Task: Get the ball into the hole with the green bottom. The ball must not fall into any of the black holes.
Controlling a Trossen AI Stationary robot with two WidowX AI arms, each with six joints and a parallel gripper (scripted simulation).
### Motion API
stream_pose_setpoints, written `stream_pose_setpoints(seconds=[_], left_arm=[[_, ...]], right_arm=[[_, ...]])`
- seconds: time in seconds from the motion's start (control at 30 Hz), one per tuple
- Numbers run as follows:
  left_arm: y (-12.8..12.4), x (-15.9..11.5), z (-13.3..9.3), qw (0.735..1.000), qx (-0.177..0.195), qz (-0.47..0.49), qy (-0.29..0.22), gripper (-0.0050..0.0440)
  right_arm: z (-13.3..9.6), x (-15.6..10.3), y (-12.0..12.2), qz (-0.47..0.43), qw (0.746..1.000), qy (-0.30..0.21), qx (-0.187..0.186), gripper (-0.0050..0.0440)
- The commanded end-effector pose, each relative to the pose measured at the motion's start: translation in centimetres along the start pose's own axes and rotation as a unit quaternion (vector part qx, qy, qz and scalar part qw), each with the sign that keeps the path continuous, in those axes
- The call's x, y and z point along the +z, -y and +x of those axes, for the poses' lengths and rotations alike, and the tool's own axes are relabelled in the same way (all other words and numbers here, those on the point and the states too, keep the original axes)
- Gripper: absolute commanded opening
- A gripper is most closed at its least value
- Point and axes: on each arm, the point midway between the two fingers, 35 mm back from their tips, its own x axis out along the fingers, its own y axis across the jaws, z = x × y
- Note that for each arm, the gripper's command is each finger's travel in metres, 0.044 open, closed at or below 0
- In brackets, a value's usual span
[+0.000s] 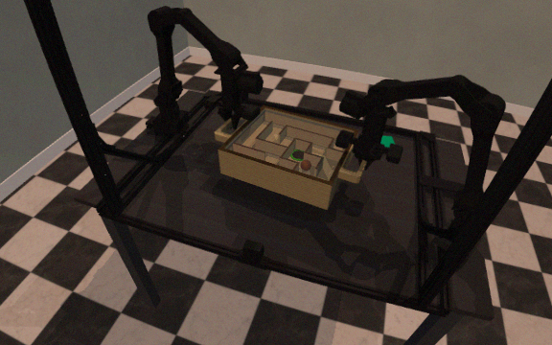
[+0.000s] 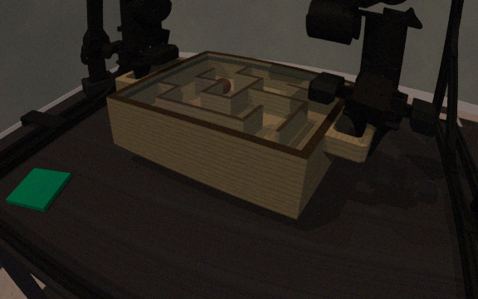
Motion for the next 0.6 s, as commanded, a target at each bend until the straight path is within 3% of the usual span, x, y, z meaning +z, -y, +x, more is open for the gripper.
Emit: stream_pose_setpoints(seconds=[0.0,0.27,0.57], left_arm=[[0.18,0.06,-0.36,1.000,0.005,0.000,-0.006,0.0020],[0.36,0.07,-1.26,1.000,0.025,-0.001,-0.007,0.0020],[0.32,0.07,-1.03,1.000,0.020,-0.001,-0.006,0.0020]], right_arm=[[0.18,-0.03,-0.17,0.000,1.000,0.006,-0.006,0.0020],[1.10,-0.05,-0.31,0.000,1.000,0.007,-0.026,0.0020],[0.87,-0.04,-0.27,0.000,1.000,0.006,-0.021,0.0020]])
